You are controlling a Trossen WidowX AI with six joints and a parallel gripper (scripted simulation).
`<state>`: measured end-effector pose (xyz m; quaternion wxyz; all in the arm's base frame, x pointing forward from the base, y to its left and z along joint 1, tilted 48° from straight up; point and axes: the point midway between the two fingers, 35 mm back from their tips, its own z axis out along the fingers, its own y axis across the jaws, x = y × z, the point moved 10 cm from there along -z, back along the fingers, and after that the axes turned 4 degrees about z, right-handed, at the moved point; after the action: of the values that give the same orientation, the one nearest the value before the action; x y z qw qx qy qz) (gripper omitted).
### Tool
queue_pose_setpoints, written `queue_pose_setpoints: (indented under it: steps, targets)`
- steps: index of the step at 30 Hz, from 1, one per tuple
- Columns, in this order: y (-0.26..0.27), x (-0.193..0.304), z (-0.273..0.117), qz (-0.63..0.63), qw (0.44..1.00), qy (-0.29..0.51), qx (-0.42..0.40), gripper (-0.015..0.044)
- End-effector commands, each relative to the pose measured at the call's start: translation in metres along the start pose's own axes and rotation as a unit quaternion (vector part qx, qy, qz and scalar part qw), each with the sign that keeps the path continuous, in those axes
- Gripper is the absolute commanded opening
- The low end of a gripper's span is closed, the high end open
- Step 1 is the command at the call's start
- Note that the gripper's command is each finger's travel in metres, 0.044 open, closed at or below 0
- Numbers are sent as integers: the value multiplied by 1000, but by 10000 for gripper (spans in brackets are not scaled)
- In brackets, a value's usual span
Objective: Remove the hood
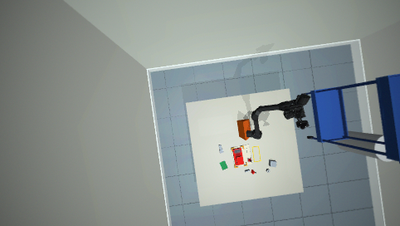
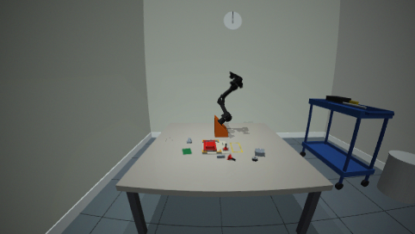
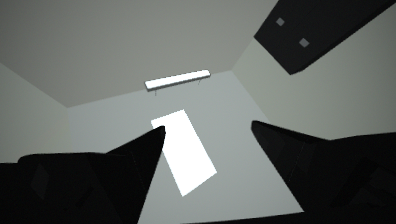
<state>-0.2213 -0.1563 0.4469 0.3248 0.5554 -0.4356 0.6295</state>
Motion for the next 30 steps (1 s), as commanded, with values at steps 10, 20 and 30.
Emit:
queue_pose_setpoints:
  steps: [10, 20, 30]
  targets:
    - [-69, 33, -12, -167, 982, 87, 35, 440]
    - [-141, 47, -17, -352, 923, 141, 63, 440]
    - [-243, 48, -14, -583, 787, 181, 86, 440]
